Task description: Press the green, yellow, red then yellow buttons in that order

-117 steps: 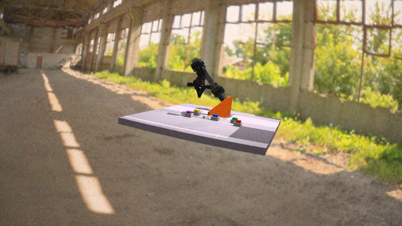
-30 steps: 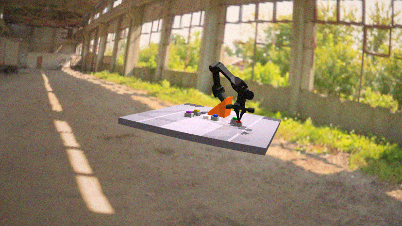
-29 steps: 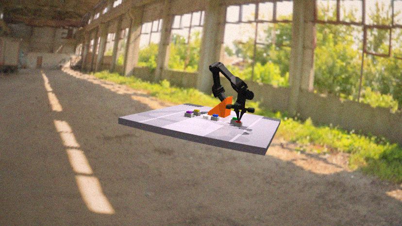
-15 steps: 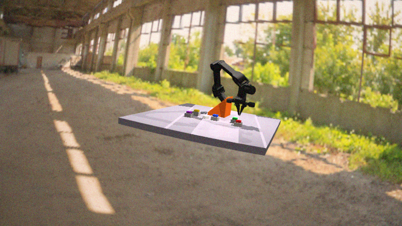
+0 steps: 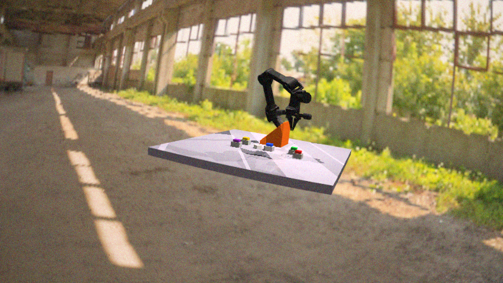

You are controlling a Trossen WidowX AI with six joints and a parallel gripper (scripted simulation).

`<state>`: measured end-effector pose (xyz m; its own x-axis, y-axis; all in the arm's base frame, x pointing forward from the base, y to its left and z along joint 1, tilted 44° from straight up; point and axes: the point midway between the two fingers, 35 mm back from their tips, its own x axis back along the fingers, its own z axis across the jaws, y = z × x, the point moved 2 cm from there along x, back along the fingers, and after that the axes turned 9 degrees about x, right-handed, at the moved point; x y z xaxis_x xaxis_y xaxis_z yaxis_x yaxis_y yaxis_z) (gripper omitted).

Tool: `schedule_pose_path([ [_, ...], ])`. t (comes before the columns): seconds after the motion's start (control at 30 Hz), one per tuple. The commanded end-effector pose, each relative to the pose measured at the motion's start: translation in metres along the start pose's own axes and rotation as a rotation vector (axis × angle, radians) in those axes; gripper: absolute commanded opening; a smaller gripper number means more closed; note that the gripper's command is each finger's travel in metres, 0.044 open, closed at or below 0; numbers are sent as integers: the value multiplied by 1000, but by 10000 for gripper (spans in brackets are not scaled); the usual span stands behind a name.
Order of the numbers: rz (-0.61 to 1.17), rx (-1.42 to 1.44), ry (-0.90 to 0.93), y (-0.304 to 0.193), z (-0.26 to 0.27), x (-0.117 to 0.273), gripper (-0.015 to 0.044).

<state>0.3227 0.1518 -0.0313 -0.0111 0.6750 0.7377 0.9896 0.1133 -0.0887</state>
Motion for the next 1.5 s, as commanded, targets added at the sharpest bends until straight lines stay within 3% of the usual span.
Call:
schedule_pose_path([
  [0.0,-10,11,4,-8,-59,13,20],
  [0.33,-10,6,6,-70,-187,16,20],
  [0.63,2,-15,-18,-160,-257,-2,20],
  [0.73,8,-21,-28,-185,-266,-8,20],
  [0.97,9,-22,-28,-186,-266,-11,20],
  [1.17,8,-23,-32,-187,-268,-68,20],
  [1.47,8,-23,-32,-187,-269,-76,20],
])
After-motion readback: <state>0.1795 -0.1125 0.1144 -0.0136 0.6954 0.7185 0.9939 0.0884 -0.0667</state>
